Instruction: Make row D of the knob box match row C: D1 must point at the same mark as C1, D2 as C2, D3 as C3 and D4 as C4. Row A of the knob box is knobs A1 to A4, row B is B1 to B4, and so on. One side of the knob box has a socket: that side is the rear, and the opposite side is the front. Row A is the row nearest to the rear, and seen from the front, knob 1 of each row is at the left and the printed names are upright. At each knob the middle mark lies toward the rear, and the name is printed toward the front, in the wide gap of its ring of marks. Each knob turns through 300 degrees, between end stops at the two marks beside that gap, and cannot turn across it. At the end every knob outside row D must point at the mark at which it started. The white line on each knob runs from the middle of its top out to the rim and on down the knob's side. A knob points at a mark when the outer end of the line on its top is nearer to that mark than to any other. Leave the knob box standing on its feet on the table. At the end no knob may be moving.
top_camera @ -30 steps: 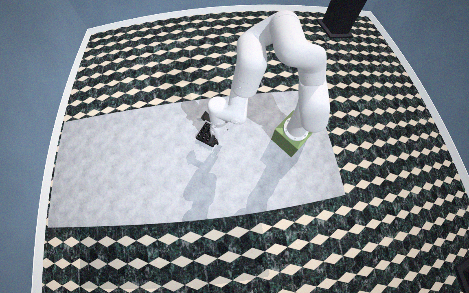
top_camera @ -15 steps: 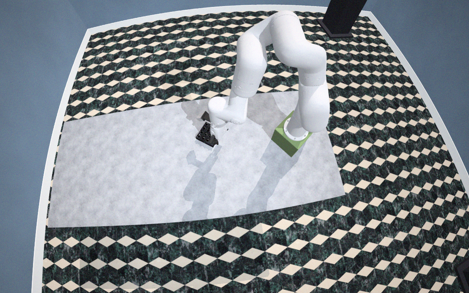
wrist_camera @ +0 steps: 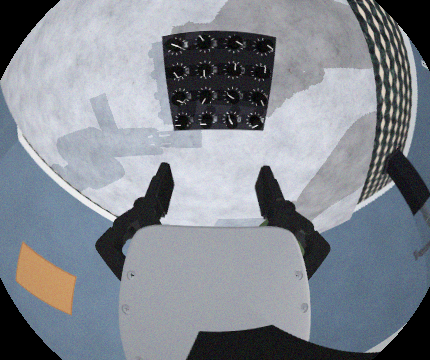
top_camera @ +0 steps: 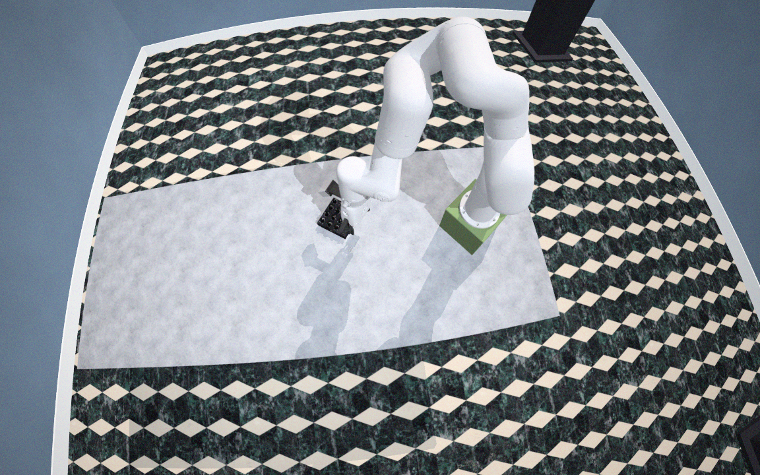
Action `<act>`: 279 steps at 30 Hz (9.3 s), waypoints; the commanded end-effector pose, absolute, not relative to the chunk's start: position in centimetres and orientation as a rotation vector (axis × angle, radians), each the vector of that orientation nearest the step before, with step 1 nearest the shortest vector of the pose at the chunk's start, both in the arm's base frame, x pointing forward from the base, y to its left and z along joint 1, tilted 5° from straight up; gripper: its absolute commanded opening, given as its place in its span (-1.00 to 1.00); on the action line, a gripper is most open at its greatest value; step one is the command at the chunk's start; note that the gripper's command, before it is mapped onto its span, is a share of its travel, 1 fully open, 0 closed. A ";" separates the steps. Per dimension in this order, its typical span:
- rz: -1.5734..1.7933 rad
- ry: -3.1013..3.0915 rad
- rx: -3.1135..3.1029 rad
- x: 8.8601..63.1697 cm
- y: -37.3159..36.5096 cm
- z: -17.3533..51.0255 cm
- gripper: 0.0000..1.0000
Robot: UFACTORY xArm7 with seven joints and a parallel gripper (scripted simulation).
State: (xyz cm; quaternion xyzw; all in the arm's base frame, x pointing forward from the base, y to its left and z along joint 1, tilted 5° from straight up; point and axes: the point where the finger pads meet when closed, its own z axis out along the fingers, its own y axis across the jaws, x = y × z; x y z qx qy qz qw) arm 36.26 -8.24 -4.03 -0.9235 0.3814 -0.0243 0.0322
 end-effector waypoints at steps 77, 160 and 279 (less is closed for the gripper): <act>0.011 2.795 -1.239 35.8 -14.1 -2.4 -0.61; 0.011 2.797 -1.239 36.2 -13.8 -6.6 -0.61; 0.011 2.797 -1.239 36.3 -13.8 -7.8 -0.84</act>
